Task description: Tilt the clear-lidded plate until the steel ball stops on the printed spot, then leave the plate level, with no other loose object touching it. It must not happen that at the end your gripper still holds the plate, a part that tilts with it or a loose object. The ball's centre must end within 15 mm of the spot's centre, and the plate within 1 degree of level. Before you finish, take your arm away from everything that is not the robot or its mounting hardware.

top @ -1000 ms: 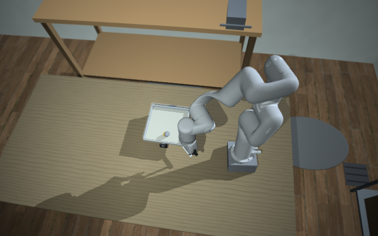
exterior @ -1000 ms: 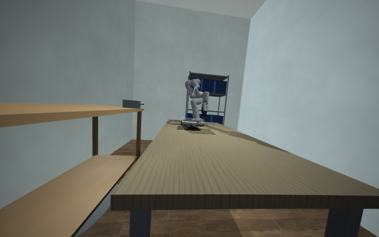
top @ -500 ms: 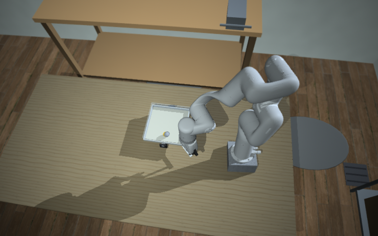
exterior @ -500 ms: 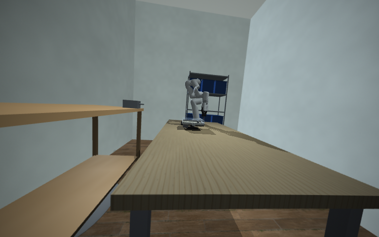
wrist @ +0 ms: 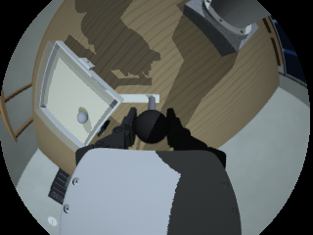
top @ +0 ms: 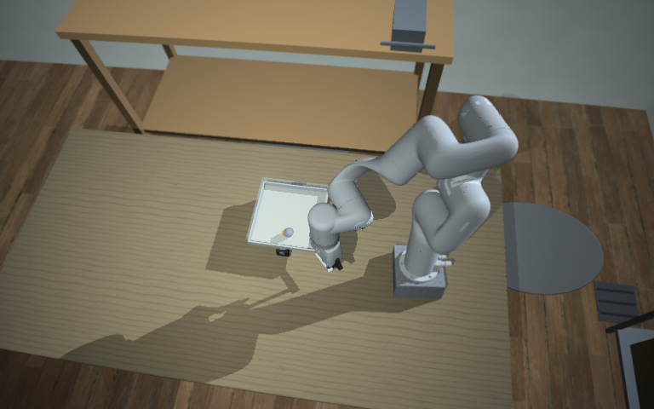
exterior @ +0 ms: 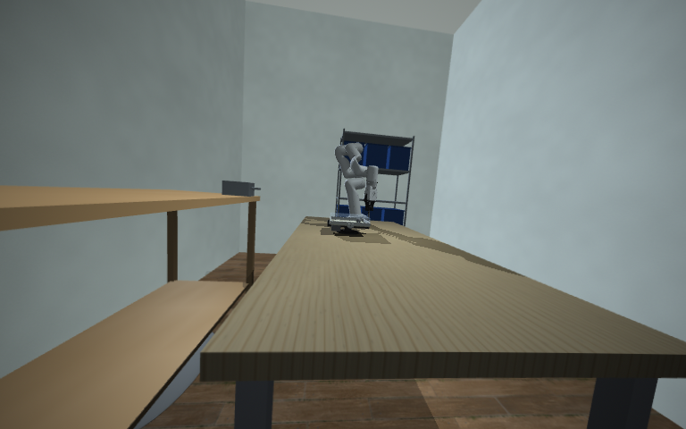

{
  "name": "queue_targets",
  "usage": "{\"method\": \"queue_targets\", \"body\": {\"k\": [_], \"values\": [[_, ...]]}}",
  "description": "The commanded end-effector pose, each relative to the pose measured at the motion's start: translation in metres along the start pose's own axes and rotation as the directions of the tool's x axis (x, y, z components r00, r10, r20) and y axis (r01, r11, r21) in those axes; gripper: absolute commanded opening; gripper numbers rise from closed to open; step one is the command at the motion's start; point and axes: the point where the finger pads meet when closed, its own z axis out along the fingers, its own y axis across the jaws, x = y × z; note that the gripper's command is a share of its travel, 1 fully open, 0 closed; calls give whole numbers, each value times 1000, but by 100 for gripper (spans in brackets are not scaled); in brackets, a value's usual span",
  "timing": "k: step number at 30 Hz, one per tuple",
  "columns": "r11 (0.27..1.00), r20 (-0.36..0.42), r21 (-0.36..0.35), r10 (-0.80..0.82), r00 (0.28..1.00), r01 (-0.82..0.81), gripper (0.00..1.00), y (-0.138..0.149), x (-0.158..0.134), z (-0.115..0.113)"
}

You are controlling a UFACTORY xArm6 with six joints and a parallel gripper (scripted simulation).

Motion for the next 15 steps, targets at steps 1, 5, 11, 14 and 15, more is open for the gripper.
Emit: {"method": "queue_targets", "body": {"k": [1,5,11,14,15], "values": [[1000,2,2,0,1000,0,0,-1,-3,-1],[1000,2,2,0,1000,0,0,-1,-4,-1],[1000,2,2,0,1000,0,0,-1,-4,-1],[1000,2,2,0,1000,0,0,-1,-3,-1],[1000,2,2,0,1000,0,0,-1,-2,-1]]}}
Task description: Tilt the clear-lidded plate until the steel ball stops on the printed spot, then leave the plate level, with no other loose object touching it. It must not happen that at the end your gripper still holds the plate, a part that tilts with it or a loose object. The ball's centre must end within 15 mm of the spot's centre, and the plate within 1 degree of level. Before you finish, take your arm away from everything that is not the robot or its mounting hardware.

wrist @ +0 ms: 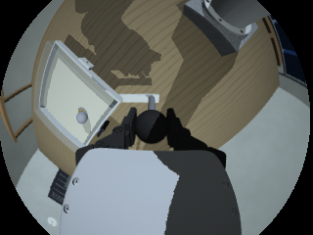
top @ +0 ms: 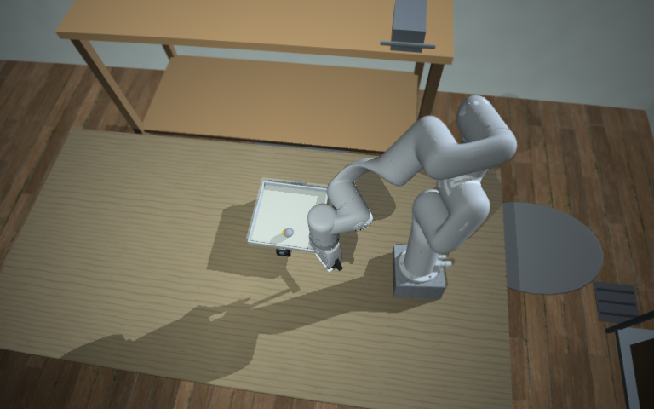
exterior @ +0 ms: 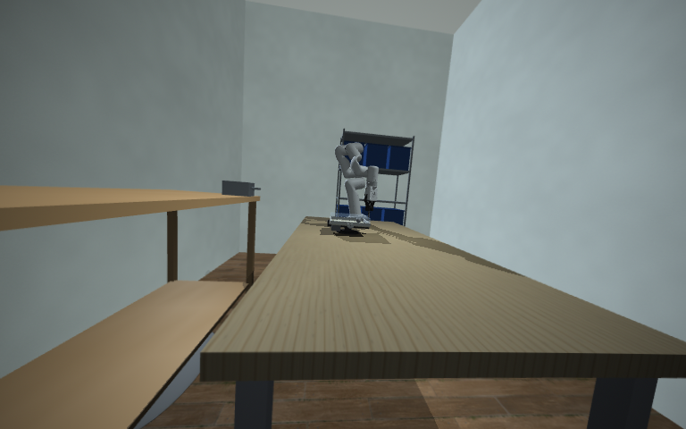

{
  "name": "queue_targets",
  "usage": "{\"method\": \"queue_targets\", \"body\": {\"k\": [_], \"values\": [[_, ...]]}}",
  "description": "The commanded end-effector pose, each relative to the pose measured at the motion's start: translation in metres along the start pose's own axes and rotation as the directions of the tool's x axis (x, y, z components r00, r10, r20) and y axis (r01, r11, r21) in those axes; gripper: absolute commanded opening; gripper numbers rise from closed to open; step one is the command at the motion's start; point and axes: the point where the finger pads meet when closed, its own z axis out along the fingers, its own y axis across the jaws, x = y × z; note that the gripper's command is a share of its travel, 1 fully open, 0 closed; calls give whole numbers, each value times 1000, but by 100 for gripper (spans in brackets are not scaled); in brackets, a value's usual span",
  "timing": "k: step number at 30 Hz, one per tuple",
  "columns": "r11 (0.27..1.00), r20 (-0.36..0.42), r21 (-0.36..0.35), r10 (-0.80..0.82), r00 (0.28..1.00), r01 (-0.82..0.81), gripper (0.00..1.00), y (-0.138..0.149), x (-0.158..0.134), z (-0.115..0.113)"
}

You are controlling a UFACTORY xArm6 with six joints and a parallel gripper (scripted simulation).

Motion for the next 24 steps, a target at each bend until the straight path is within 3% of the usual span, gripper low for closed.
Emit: {"method": "queue_targets", "body": {"k": [1,24], "values": [[1000,8,3,0,1000,0,0,-2,-1,-3],[1000,8,3,0,1000,0,0,0,-1,0]]}}
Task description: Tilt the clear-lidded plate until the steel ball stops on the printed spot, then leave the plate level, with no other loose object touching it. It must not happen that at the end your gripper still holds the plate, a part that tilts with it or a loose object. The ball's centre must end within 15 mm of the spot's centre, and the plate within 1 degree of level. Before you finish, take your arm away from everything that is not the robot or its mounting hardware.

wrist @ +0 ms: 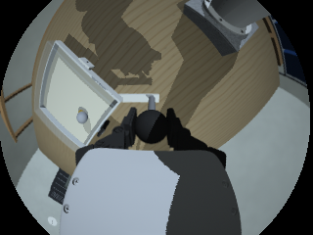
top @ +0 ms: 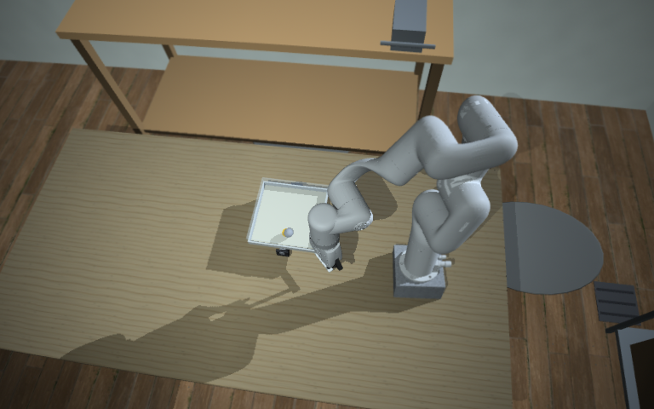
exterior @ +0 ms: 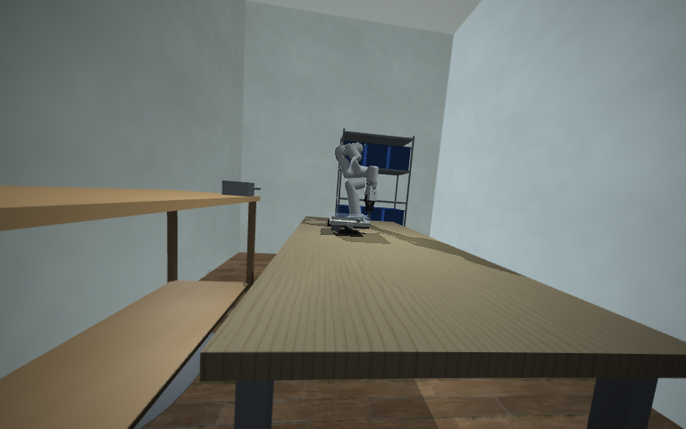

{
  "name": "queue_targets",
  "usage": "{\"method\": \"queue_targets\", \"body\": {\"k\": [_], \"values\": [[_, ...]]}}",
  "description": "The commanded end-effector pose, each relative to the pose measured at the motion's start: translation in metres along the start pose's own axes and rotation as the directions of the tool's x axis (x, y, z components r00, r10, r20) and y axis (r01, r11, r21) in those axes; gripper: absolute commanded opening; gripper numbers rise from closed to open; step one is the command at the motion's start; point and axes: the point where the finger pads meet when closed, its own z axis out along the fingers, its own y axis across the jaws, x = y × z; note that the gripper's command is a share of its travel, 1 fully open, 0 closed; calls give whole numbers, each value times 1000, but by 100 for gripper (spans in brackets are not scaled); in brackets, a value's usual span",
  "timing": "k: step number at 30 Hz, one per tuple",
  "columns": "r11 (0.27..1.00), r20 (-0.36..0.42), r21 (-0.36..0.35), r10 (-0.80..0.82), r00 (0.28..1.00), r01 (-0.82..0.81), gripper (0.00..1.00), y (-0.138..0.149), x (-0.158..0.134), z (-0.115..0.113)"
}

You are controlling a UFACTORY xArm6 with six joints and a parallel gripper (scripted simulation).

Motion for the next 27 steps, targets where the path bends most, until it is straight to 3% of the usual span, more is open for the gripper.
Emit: {"method": "queue_targets", "body": {"k": [1,27], "values": [[1000,2,1,0,1000,0,0,0,-1,0],[1000,2,1,0,1000,0,0,-1,-1,-2]]}}
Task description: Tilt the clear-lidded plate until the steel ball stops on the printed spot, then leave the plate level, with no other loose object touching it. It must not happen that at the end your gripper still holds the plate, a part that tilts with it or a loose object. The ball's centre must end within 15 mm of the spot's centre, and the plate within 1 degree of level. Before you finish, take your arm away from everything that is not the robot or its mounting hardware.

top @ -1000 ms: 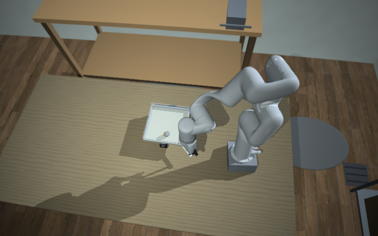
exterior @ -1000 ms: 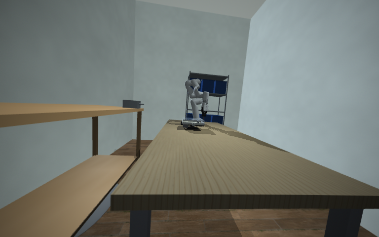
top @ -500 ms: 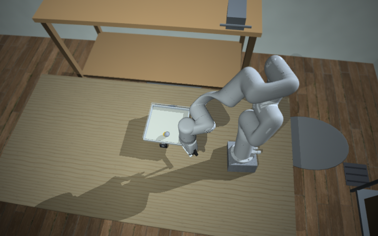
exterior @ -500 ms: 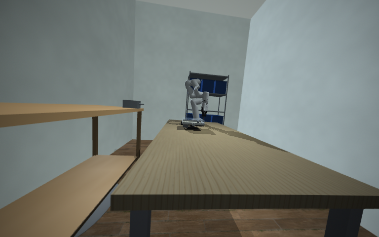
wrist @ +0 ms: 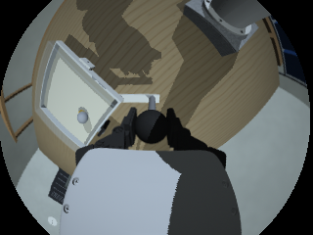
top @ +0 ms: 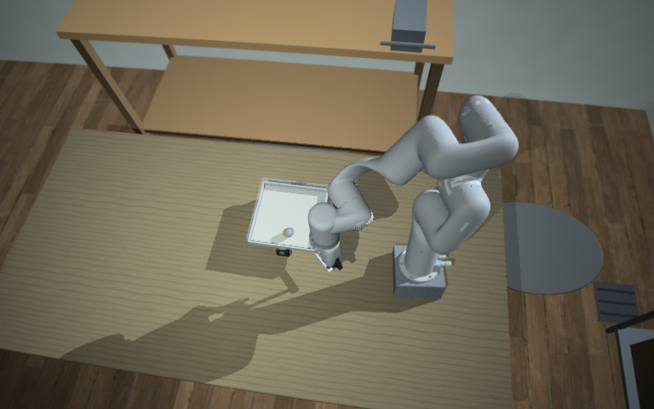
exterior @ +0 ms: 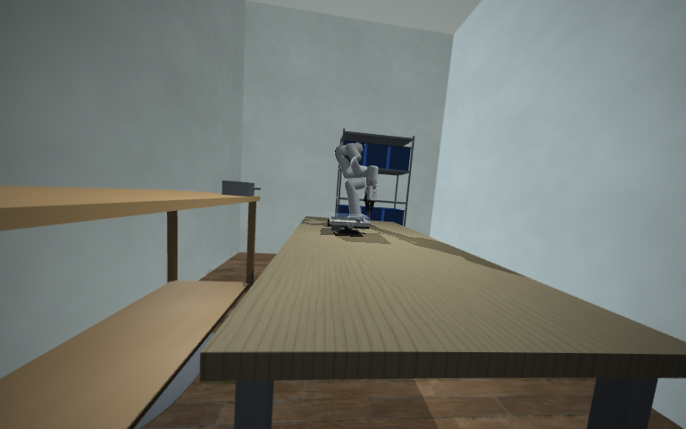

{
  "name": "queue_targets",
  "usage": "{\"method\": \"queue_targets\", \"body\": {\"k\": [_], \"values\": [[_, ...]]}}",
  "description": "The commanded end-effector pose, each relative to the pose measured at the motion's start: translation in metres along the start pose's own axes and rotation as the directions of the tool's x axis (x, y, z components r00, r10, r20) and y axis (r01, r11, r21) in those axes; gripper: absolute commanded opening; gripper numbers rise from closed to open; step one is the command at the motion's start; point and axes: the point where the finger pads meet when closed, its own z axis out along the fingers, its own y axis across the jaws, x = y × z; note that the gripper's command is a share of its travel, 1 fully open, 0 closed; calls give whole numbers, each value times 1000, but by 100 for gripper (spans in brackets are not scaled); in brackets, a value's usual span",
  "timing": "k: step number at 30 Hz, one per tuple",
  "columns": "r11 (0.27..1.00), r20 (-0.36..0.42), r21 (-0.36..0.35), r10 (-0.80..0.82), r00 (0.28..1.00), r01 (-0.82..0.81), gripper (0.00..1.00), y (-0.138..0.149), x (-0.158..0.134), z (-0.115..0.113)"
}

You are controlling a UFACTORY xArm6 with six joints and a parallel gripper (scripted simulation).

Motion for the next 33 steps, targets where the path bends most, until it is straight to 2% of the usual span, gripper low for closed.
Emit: {"method": "queue_targets", "body": {"k": [1,33], "values": [[1000,2,1,0,1000,0,0,0,-2,0],[1000,2,1,0,1000,0,0,-1,-1,-1]]}}
